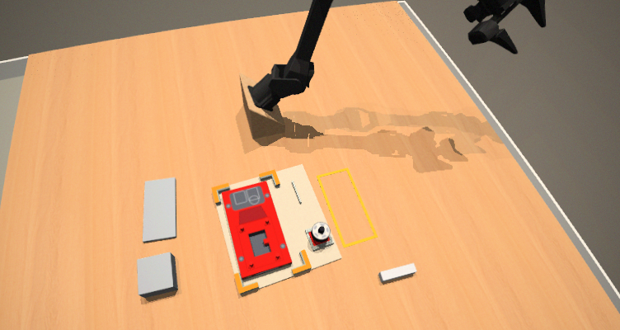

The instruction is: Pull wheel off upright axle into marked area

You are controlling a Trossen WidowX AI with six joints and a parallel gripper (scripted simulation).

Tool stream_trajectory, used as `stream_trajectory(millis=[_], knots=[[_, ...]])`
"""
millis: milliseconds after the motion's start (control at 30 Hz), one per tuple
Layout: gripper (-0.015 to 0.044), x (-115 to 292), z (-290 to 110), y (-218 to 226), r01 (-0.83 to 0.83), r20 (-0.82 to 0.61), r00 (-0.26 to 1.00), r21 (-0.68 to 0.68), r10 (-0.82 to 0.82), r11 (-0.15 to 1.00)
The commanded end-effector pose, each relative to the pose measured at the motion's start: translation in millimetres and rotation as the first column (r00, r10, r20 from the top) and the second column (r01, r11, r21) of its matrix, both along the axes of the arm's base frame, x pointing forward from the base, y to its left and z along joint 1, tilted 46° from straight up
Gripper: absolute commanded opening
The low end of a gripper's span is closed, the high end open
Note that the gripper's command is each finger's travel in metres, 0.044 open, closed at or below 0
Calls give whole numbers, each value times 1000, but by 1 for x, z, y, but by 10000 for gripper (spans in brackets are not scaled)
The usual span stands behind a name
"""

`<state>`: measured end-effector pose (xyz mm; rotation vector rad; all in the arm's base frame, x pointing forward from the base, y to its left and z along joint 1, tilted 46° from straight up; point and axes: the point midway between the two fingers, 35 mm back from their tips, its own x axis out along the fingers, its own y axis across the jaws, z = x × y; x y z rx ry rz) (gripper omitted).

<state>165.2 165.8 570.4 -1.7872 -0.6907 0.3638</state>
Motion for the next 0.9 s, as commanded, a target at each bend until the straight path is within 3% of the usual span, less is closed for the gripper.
stream_trajectory(millis=[0,100,400,633,867], knots=[[374,1,-1,0,1,-4,1000,1,-1,1000],[300,10,-9,5,10,-60,998,19,-9,1000],[300,86,-81,25,163,-490,869,156,-67,974],[300,147,-156,18,416,-816,575,223,-65,882],[300,199,-232,-20,730,-976,216,183,32,658]])
